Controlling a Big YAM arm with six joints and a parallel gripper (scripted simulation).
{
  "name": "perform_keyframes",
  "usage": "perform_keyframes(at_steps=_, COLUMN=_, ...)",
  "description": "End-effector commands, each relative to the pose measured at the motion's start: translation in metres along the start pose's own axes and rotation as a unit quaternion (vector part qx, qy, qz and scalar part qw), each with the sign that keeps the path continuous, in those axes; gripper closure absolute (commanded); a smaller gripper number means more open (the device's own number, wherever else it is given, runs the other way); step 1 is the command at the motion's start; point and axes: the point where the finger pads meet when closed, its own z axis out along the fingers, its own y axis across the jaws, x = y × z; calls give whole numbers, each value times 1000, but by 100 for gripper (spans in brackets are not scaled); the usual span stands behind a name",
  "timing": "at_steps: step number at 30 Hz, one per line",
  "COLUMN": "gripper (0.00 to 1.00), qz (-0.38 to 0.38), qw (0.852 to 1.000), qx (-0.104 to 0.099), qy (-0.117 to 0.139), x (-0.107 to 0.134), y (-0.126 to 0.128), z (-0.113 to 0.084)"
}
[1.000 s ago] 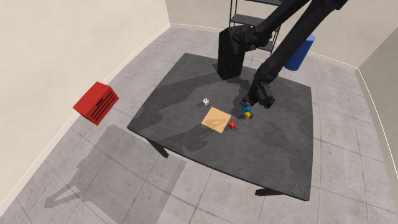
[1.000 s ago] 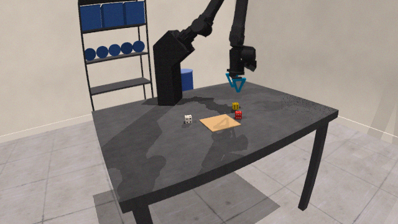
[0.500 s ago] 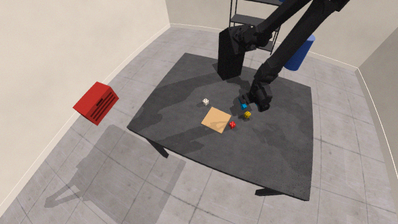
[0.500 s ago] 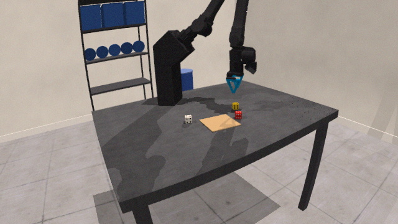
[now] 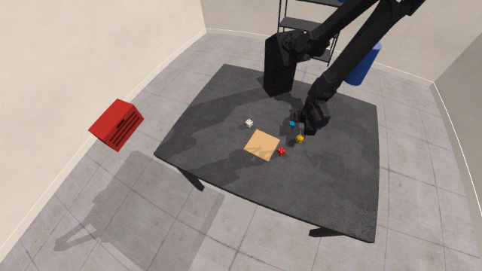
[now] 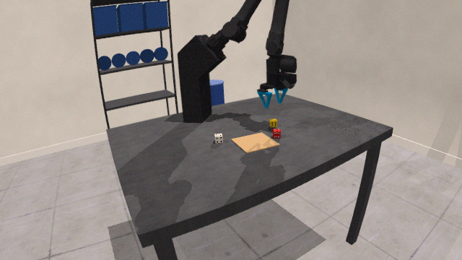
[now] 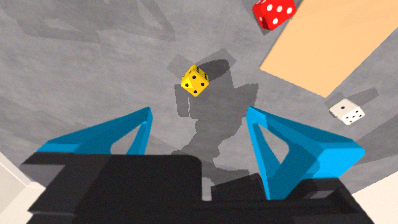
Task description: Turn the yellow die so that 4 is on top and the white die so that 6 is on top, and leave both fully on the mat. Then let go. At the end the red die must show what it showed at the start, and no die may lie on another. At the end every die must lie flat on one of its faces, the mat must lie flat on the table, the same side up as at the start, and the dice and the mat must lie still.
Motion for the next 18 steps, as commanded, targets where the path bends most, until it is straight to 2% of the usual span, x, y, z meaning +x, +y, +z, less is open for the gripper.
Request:
perform_keyframes(at_steps=1, gripper=0, qz=95, qw=995, qx=-1, qy=-2, x=6, y=3, z=4)
perform_keyframes(at_steps=5, gripper=0, qz=158, qw=987, qx=-1, qy=-2, x=7, y=3, z=5)
perform_keyframes(at_steps=8, gripper=0, qz=166, qw=986, qx=-1, qy=-1, x=7, y=3, z=5)
perform_keyframes(at_steps=10, gripper=0, qz=225, qw=974, qx=-1, qy=-1, x=8, y=3, z=6)
perform_keyframes(at_steps=11, gripper=0, qz=227, qw=974, qx=-1, qy=-1, x=8, y=3, z=6)
perform_keyframes(at_steps=15, gripper=0, qz=302, qw=953, qx=-1, qy=-1, x=8, y=4, z=7)
perform_keyframes(at_steps=16, gripper=0, qz=304, qw=953, qx=-1, qy=-1, x=8, y=4, z=7)
perform_keyframes(at_steps=18, gripper=0, qz=346, qw=938, qx=-1, qy=-1, x=9, y=4, z=8)
